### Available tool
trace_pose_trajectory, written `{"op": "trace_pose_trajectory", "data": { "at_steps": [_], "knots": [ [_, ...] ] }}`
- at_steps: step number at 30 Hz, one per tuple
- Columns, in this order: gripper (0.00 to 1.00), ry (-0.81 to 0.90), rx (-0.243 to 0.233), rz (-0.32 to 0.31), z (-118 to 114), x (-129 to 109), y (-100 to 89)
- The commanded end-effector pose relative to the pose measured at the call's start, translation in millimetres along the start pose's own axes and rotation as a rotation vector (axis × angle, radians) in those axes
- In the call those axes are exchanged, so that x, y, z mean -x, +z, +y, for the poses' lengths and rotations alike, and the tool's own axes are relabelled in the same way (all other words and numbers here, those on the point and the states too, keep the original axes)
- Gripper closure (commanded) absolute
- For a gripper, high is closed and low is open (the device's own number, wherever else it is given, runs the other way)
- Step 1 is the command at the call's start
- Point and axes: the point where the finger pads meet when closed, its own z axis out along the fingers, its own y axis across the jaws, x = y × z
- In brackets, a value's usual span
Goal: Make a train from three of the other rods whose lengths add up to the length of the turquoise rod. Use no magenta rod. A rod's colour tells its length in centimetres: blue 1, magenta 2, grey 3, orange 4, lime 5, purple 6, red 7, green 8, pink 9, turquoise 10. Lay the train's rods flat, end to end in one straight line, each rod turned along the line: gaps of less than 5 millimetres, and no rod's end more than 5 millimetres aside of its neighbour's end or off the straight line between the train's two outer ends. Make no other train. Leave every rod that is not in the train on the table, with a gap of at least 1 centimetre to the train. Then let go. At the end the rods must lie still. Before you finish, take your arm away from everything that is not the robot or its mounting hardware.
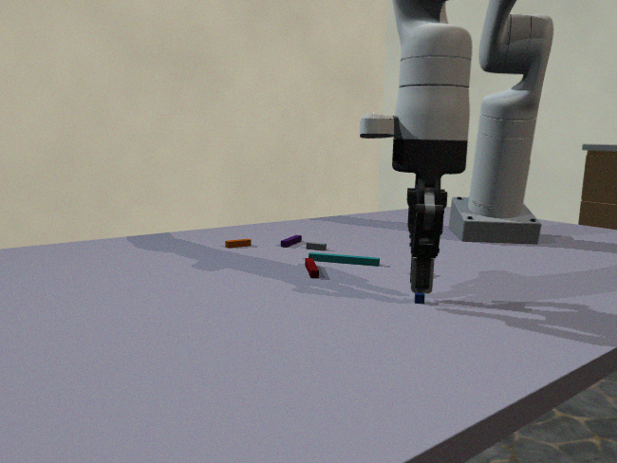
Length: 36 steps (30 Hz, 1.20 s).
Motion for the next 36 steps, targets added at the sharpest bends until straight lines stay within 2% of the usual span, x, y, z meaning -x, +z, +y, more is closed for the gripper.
{"op": "trace_pose_trajectory", "data": {
  "at_steps": [1,17,36],
  "knots": [
    [0.76,0.001,0.001,0.0,0,-1,1.9],
    [0.76,0.001,0.001,0.0,0,-1,13.7],
    [0.76,0.001,0.001,0.0,0,-1,14.3]
  ]
}}
